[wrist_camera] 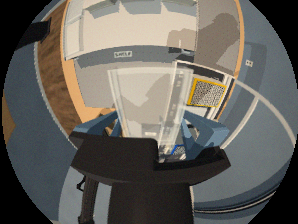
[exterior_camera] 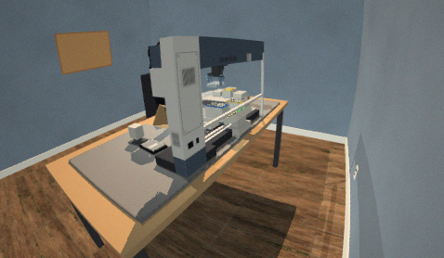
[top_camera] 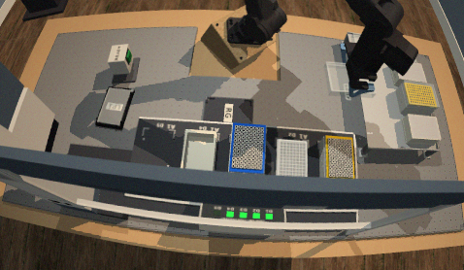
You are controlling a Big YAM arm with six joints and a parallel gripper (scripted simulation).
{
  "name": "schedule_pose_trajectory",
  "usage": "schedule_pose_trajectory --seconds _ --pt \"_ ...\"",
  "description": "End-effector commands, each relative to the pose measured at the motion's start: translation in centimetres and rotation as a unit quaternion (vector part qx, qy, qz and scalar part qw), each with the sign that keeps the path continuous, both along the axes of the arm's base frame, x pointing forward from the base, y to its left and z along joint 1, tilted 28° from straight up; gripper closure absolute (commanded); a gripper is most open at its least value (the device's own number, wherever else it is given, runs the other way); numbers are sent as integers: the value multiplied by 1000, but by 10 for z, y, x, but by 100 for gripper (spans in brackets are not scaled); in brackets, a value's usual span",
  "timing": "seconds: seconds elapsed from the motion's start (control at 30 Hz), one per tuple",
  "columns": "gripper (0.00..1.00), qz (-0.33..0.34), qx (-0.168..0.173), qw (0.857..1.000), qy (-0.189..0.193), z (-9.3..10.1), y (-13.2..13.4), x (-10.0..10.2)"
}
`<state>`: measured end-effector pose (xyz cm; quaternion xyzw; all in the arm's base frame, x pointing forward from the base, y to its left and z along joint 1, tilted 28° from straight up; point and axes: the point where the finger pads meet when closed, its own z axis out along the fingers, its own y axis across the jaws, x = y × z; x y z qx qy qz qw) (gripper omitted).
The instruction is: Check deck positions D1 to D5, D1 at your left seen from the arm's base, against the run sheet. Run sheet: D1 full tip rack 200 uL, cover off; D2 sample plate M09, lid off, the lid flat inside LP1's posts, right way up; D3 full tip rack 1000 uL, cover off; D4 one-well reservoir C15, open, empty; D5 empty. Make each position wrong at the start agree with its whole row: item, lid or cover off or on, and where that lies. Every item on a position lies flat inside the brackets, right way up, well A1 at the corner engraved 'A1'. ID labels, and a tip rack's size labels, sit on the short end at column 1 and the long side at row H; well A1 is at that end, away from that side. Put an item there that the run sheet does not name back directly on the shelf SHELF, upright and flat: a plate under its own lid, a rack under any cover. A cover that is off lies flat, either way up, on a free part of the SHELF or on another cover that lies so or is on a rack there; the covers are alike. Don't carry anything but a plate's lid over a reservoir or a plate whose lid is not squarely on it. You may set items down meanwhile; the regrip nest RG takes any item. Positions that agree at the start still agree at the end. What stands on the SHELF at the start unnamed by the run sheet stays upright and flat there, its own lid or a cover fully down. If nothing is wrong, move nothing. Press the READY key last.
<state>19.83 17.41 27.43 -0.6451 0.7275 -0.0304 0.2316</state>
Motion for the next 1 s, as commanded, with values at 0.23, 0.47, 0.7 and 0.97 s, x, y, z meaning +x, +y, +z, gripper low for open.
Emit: schedule_pose_trajectory --seconds 0.23,0.47,0.7,0.97 --pt "100 -19 38 999 -25 45 41 12" --pt "100 -28 46 998 -32 51 34 14" --pt "100 -26 46 998 -32 51 34 13" --pt "100 -26 46 998 -32 51 34 13"
